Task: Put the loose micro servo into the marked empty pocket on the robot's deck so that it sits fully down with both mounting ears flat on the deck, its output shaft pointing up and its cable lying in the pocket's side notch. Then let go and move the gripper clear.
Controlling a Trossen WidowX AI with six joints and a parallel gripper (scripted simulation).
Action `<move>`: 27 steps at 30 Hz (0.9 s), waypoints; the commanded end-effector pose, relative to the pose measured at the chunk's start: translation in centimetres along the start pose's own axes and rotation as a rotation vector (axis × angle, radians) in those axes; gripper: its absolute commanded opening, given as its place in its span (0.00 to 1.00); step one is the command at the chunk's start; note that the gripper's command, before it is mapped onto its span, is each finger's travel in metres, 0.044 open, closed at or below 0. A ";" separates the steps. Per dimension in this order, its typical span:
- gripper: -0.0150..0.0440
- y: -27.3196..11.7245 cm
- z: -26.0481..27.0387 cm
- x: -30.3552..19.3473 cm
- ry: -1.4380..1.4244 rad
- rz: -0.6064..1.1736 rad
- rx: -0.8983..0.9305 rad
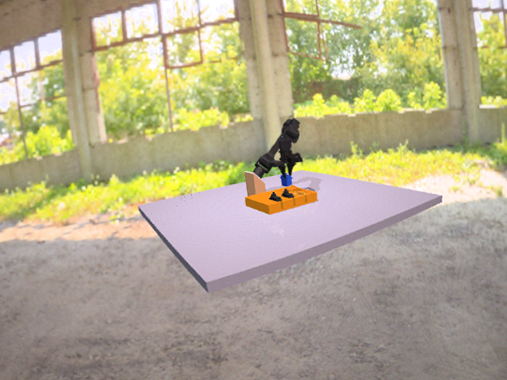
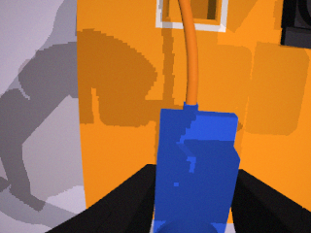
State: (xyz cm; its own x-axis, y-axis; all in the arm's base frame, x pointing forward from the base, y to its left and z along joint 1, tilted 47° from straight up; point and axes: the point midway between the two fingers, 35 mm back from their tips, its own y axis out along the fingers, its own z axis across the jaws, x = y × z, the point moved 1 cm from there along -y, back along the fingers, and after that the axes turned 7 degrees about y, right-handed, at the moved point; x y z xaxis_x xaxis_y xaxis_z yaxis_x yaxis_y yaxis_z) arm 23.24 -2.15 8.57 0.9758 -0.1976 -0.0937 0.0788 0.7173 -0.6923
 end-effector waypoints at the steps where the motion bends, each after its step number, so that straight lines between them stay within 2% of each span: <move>1: 0.25 0.0 0.1 0.3 0.014 0.000 0.005; 27: 0.25 -0.1 1.3 10.3 0.009 -0.004 0.005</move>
State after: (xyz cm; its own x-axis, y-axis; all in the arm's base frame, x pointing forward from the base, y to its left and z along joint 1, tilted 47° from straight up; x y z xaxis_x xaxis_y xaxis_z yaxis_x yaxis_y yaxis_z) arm 32.17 -3.16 8.36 0.9736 -0.2029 -0.1050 0.0755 0.7194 -0.6904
